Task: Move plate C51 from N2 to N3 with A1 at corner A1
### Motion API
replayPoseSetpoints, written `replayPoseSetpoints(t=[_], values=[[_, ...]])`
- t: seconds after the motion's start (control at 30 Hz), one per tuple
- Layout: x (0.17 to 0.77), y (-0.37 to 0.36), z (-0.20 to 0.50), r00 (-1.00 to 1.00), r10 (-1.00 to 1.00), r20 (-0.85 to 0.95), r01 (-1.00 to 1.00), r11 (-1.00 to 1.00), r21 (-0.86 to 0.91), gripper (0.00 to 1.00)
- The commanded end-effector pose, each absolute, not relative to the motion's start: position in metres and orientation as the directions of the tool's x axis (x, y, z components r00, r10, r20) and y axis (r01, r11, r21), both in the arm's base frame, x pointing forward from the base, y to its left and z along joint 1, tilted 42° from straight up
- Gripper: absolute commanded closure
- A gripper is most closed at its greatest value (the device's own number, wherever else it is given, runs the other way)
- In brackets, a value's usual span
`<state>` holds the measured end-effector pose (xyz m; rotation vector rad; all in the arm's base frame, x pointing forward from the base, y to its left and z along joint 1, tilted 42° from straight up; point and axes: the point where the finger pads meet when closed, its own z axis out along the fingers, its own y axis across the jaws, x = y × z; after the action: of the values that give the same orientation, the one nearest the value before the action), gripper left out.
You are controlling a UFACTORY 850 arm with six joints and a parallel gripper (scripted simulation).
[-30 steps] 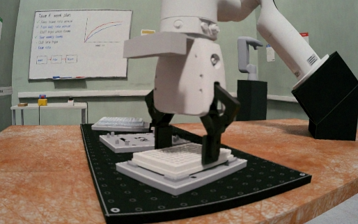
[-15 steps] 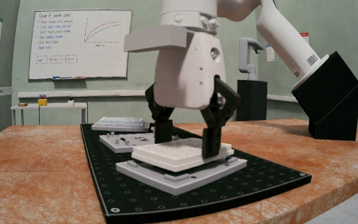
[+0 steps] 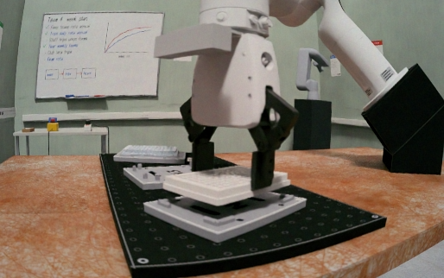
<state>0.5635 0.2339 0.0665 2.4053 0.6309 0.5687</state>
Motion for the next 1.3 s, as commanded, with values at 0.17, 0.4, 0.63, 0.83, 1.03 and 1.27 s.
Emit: replayPoseSetpoints(t=[0.17, 0.4, 0.63, 0.83, 1.03, 1.27], values=[[0.561, 0.237, 0.071, 0.797, 0.551, 0.248, 0.303, -0.719, 0.626, 1.00], [0.556, 0.241, 0.079, 0.797, 0.551, 0.248, 0.303, -0.719, 0.626, 1.00], [0.550, 0.245, 0.086, 0.797, 0.551, 0.248, 0.303, -0.719, 0.626, 1.00], [0.545, 0.250, 0.093, 0.797, 0.551, 0.248, 0.303, -0.719, 0.626, 1.00], [0.542, 0.252, 0.098, 0.797, 0.551, 0.248, 0.303, -0.719, 0.626, 1.00], [0.536, 0.257, 0.107, 0.797, 0.551, 0.248, 0.303, -0.719, 0.626, 1.00]])
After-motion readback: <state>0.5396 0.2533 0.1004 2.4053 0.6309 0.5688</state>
